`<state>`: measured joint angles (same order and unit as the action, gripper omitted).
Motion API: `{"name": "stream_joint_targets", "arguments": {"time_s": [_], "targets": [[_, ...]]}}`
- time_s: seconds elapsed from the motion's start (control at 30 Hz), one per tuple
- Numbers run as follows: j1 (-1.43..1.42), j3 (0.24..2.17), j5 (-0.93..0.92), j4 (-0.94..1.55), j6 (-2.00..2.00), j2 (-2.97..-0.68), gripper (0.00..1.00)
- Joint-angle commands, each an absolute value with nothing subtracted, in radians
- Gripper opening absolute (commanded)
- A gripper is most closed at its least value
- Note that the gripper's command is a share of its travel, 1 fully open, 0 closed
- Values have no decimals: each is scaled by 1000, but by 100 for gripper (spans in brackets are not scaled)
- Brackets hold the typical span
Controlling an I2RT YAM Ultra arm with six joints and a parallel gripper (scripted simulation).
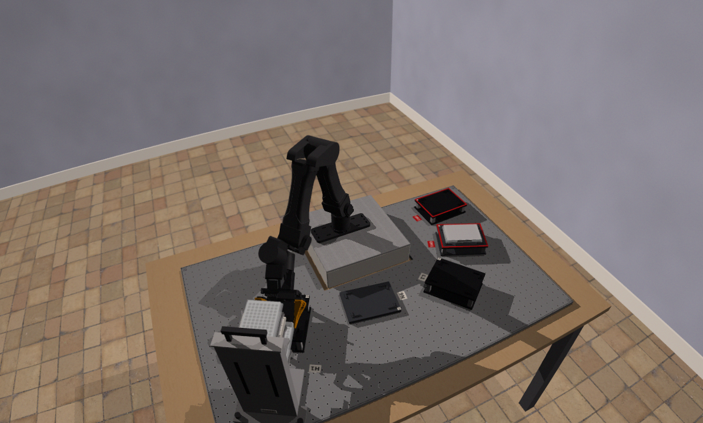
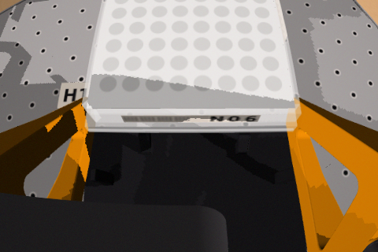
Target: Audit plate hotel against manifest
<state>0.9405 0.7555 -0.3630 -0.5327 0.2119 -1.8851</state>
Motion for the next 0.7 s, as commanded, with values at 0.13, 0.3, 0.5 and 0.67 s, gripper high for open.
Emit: {"name": "stream_joint_targets", "arguments": {"time_s": [0.13, 0.3, 0.5, 0.67], "targets": [[932, 794, -365, -560, 205, -1870, 86], [932, 794, -365, -561, 205, -1871, 86], [927, 804, -362, -564, 202, -1901, 86], [923, 812, -357, -568, 200, -1916, 86]]}}
